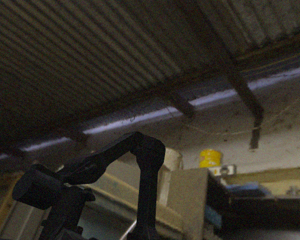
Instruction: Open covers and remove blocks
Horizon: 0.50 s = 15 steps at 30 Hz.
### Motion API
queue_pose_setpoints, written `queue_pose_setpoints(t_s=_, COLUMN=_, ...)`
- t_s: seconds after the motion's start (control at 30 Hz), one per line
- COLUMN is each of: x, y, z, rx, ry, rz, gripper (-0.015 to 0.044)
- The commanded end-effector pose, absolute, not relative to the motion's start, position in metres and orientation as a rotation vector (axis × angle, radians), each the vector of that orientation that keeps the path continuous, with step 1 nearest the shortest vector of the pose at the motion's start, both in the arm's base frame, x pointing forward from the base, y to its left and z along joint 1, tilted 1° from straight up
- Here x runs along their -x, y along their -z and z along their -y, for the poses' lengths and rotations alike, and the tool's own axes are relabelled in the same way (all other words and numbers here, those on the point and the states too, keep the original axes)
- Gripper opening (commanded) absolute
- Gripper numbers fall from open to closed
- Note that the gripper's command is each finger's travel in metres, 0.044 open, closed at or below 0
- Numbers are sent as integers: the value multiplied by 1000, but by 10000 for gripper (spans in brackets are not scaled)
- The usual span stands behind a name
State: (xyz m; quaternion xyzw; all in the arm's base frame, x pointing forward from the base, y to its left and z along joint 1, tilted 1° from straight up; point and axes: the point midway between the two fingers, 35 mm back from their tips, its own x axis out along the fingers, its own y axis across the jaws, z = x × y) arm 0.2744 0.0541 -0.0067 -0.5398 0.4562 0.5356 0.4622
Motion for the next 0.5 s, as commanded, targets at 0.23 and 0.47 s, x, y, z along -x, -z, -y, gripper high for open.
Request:
queue_pose_setpoints(t_s=0.23, x=-276, y=-9, z=-59, rx=1324, ry=-1316, rz=-1108, gripper=0)
queue_pose_setpoints(t_s=0.47, x=-276, y=-18, z=-60, rx=1324, ry=-1316, rz=-1107, gripper=0)
